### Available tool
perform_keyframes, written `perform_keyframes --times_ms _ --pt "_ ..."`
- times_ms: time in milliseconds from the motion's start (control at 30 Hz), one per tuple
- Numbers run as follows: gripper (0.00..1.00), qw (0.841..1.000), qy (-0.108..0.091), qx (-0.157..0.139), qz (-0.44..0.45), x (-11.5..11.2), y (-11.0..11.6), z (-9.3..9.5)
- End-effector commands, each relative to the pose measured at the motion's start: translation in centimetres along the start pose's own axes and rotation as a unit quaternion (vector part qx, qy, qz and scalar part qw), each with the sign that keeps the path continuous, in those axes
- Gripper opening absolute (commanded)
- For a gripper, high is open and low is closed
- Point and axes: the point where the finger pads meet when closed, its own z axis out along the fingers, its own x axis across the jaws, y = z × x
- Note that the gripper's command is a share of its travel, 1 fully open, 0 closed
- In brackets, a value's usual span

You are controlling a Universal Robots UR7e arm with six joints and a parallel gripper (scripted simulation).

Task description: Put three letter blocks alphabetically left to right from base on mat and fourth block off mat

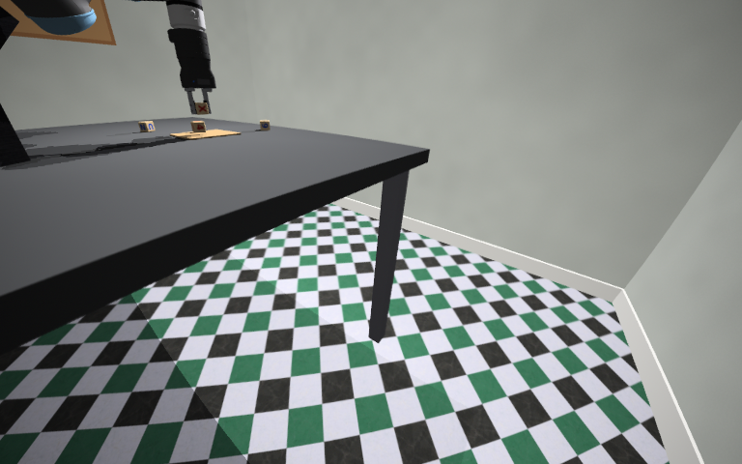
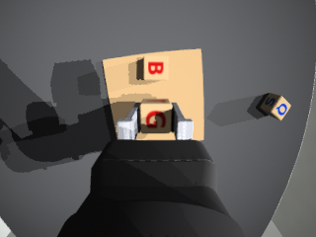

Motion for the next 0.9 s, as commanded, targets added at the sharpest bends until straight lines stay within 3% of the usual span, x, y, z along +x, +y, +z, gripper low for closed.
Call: perform_keyframes --times_ms 0,500,867 --pt "0.57 1.0 0.0 0.0 0.0 0.0 0.0 1.4" --pt "0.57 1.0 0.0 0.0 0.0 0.0 0.0 4.0" --pt "0.57 1.0 0.0 0.0 0.0 0.0 0.0 4.7"
